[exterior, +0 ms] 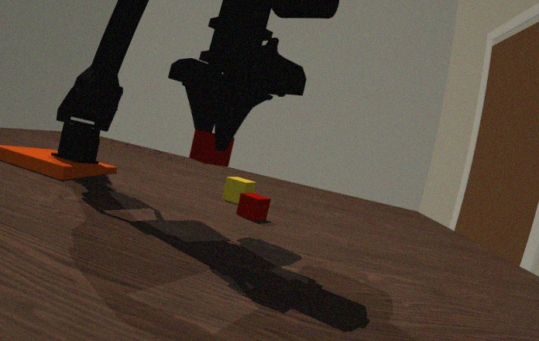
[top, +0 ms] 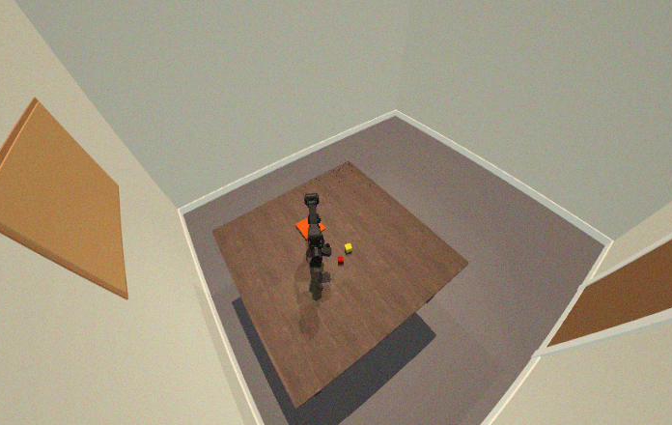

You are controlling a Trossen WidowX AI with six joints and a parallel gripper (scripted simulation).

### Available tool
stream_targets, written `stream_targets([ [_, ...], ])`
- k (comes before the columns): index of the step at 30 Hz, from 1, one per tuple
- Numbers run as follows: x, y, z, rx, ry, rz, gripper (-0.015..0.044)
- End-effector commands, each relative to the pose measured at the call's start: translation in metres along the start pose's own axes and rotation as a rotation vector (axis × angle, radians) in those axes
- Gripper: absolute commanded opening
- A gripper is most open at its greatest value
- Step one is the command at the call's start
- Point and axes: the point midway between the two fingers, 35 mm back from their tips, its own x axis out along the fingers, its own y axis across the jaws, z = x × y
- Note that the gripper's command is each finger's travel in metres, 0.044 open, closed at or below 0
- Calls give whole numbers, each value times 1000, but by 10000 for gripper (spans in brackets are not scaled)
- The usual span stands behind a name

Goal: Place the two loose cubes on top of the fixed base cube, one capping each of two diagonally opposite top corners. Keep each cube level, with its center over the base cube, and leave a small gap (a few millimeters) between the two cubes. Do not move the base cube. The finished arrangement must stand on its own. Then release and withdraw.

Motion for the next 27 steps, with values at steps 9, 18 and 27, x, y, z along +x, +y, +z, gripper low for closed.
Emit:
stream_targets([
  [9, -31, 4, 0, 0, -5, -3, 105],
  [18, -27, 13, 25, 207, -5, -3, 105],
  [27, -23, 24, 51, 431, -7, -2, 105],
])
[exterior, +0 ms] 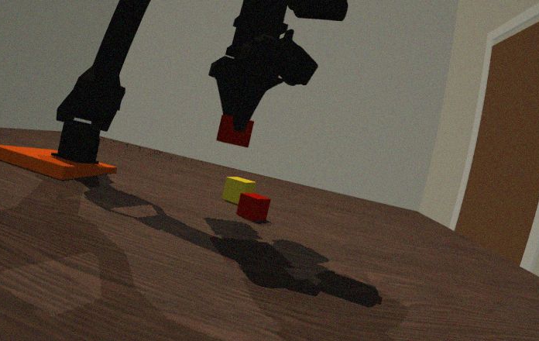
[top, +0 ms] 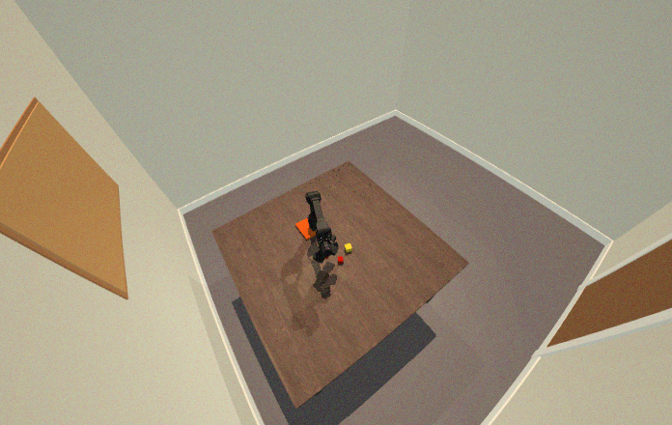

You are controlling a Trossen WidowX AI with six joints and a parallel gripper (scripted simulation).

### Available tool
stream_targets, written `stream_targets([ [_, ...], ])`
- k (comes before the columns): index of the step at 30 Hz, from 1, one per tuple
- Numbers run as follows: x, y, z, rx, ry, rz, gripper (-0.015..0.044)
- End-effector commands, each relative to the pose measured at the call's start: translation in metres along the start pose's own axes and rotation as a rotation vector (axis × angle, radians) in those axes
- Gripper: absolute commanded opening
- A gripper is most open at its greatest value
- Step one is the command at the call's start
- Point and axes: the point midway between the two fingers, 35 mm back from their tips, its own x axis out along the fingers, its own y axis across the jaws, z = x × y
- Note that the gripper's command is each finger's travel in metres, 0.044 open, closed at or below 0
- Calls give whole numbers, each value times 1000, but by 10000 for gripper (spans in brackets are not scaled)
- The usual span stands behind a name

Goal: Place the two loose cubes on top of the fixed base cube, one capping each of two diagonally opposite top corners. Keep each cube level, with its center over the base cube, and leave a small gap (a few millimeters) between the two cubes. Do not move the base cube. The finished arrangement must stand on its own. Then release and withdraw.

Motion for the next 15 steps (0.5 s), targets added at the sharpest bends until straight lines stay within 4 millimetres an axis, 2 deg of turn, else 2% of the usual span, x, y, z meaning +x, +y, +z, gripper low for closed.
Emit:
stream_targets([
  [1, 2, 10, 8, 97, -2, 4, 105],
  [15, 9, 44, 35, 445, -3, 6, 105],
])
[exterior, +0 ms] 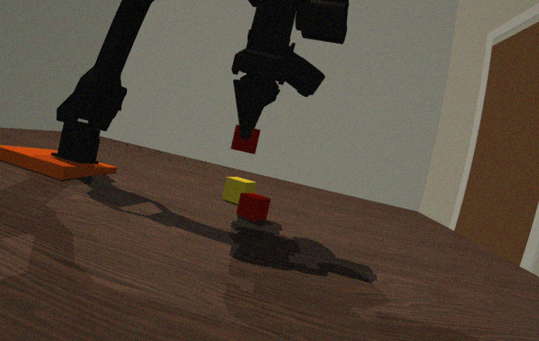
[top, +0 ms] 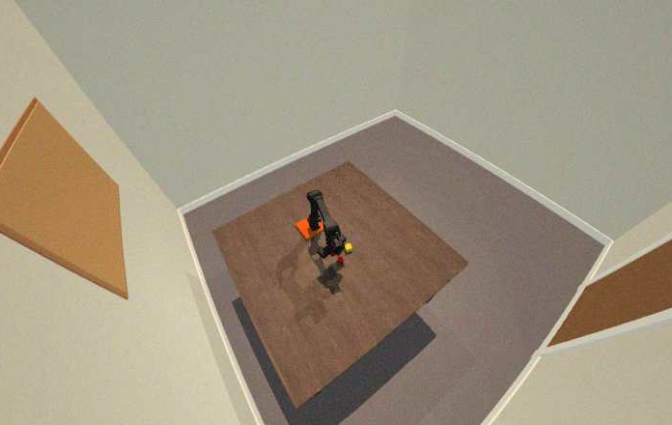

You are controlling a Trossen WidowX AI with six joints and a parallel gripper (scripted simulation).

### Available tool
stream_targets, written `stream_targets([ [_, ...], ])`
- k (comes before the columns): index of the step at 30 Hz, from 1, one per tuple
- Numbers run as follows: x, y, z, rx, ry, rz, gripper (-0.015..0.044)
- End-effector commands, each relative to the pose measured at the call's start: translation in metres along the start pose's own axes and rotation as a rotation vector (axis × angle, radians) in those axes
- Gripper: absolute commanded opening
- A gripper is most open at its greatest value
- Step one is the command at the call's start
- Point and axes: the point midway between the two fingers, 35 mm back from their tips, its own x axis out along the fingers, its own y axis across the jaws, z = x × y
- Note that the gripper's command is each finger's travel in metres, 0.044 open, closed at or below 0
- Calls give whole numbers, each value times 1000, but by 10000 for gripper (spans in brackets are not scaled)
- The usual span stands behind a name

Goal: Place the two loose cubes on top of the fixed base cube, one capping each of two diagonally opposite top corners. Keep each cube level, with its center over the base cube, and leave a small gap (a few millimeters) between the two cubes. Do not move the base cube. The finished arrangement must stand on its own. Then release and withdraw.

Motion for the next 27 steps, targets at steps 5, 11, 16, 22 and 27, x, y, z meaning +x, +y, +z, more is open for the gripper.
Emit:
stream_targets([
  [5, 4, 25, 4, 196, 0, 7, 105],
  [11, 7, 43, 7, 345, 0, 8, 105],
  [16, 10, 59, 8, 470, 1, 10, 105],
  [22, 12, 77, 8, 619, 2, 12, 105],
  [27, 15, 92, 8, 743, 3, 14, 105],
])
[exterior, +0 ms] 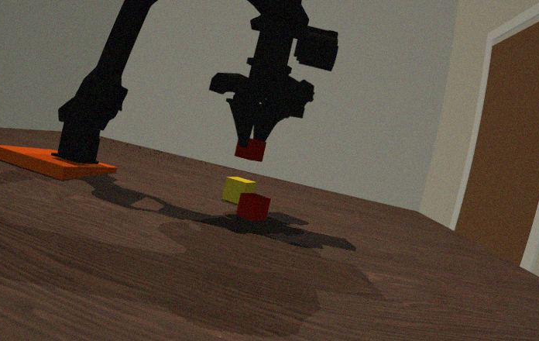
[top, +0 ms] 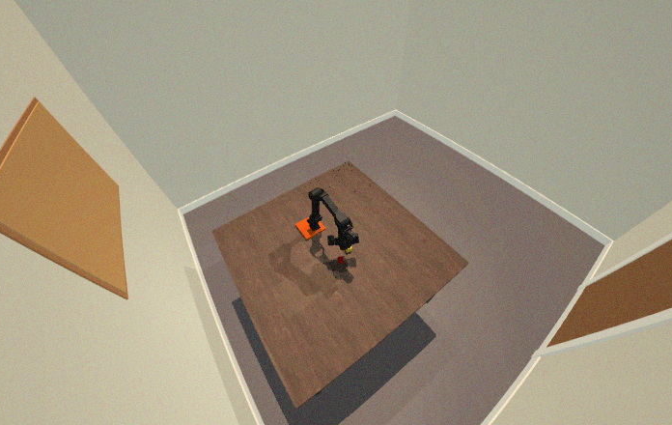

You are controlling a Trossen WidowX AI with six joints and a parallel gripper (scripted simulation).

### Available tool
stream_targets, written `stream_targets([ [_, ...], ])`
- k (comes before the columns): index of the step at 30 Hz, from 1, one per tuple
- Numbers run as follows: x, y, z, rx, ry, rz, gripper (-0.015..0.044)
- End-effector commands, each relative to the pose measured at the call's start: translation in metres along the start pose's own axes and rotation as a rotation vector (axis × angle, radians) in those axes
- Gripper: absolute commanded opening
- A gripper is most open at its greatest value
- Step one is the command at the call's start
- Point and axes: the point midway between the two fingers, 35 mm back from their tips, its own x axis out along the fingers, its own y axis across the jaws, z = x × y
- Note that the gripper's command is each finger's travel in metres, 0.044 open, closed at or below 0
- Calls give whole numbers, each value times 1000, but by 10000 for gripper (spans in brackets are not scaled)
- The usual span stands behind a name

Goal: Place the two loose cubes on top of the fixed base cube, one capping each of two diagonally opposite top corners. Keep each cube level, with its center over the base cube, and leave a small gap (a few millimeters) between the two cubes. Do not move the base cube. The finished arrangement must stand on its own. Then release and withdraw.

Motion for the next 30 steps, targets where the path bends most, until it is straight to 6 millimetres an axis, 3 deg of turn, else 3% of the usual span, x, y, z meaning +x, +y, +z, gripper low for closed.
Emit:
stream_targets([
  [1, 2, 9, -9, 97, 5, 4, 105],
  [18, 10, 43, -47, 515, 13, 7, 105],
  [30, 11, 44, -49, 532, 13, 7, 105],
])
